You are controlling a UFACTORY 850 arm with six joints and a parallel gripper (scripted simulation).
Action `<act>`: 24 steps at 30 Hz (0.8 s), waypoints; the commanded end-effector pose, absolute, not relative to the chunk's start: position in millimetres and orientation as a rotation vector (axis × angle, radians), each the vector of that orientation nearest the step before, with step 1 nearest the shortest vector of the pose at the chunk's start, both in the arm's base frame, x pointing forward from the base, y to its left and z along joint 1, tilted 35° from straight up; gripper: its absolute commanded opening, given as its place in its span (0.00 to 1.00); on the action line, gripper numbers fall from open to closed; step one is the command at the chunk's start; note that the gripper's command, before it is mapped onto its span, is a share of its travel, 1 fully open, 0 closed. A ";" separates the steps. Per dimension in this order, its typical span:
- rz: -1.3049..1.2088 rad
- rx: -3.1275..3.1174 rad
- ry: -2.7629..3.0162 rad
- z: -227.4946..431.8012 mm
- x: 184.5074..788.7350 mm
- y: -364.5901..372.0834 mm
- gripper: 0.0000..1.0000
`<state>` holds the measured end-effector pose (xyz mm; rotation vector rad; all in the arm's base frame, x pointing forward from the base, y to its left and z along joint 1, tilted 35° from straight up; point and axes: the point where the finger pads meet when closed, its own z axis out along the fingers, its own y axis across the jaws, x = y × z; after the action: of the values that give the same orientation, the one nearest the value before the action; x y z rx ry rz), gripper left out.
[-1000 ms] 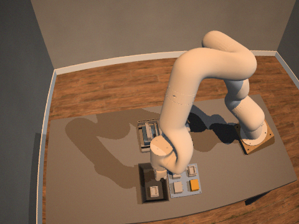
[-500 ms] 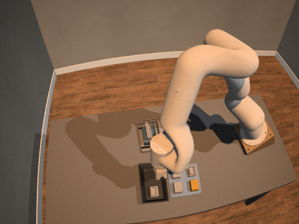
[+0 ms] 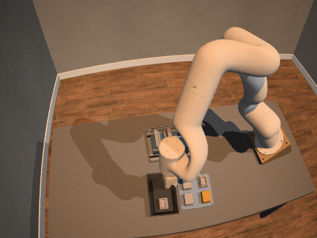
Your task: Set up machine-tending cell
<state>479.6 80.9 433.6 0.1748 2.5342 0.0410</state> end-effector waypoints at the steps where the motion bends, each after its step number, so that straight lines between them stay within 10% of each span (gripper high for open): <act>1: 0.042 0.175 2.534 439.5 476.1 81.0 0.00; 24: 0.042 0.174 2.536 446.3 466.3 65.8 0.00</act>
<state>468.5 76.9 447.1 0.1743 2.5357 0.0402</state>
